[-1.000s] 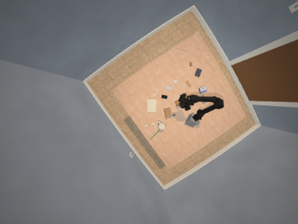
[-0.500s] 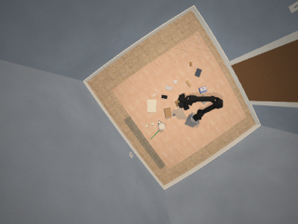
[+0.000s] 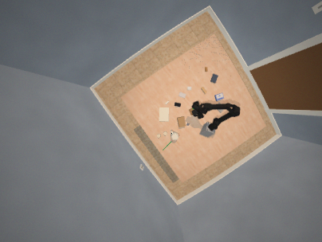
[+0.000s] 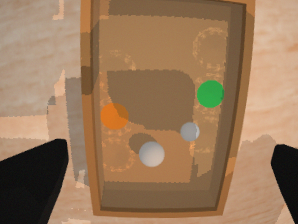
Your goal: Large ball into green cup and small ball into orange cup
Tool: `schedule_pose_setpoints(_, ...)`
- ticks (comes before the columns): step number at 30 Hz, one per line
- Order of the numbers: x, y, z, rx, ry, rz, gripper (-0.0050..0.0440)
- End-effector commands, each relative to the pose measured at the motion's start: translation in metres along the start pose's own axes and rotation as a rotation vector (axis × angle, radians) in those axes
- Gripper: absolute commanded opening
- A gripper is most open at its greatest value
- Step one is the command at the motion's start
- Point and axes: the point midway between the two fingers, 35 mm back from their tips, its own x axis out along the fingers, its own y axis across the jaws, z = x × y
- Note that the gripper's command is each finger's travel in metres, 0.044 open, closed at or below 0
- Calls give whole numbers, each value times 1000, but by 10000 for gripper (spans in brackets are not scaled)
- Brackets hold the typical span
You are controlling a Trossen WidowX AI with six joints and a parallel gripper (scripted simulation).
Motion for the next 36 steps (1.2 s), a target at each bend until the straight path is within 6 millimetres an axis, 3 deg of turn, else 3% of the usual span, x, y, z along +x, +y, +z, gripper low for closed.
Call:
schedule_pose_setpoints(1, 7, 3, 0, -9, 3, 12, 440)
schedule_pose_setpoints(13, 26, 4, -1, -9, 3, 12, 440)
schedule_pose_setpoints(20, 27, 4, -1, -9, 3, 12, 440)
schedule_pose_setpoints(21, 27, 4, -1, -9, 3, 12, 416)
schedule_pose_setpoints(36, 27, 4, -1, -9, 3, 12, 329)
